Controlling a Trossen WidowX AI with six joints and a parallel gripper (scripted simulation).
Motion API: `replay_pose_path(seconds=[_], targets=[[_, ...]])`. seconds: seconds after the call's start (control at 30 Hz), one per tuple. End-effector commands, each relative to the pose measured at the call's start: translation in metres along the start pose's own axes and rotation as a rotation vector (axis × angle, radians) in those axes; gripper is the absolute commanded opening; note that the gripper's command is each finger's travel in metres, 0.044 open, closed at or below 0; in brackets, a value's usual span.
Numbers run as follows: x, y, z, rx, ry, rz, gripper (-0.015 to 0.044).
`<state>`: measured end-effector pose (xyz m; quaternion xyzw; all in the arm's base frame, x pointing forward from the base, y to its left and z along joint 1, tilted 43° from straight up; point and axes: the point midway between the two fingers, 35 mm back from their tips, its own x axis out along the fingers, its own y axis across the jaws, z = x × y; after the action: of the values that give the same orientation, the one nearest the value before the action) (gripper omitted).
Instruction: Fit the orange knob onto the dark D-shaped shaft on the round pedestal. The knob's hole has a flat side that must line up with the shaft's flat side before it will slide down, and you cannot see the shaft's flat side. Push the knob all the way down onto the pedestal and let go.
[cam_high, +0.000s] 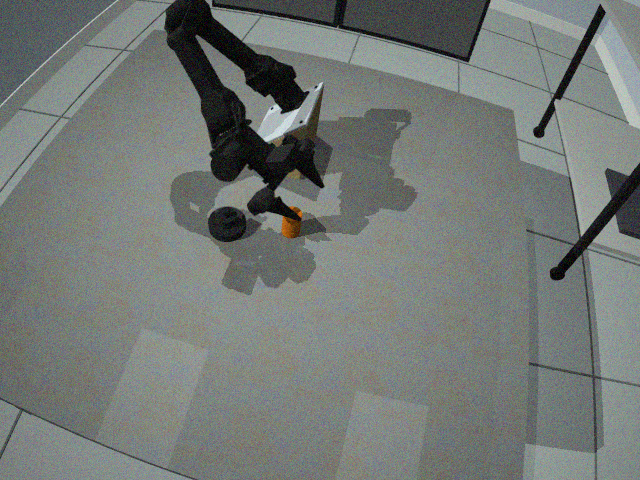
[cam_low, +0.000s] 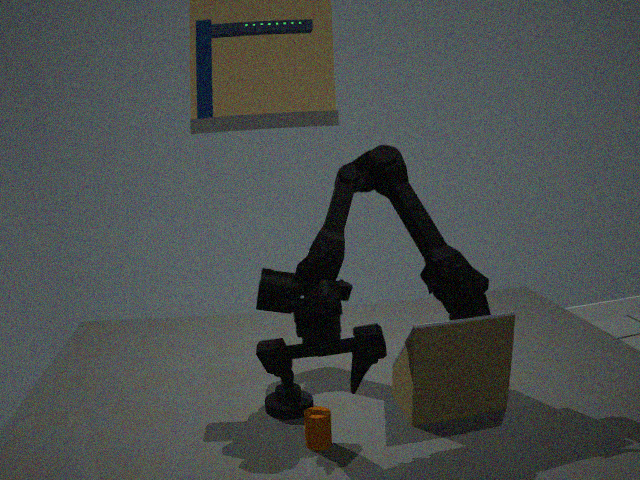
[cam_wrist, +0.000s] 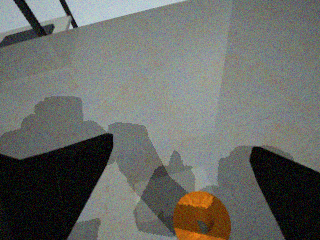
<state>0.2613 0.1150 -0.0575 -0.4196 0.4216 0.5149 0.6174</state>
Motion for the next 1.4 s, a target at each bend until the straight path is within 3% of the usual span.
replay_pose_path(seconds=[0.0,0.2,0.3,0.9,1.37], targets=[[0.006,0.005,0.002,0.077,0.374,0.055,0.044],[-0.016,0.001,0.021,0.024,0.879,-0.108,0.044],[-0.025,-0.003,0.031,-0.018,0.978,-0.188,0.044],[-0.025,-0.003,0.031,-0.004,0.976,-0.196,0.044],[-0.024,-0.003,0.03,1.14,0.718,-0.778,0.044]])
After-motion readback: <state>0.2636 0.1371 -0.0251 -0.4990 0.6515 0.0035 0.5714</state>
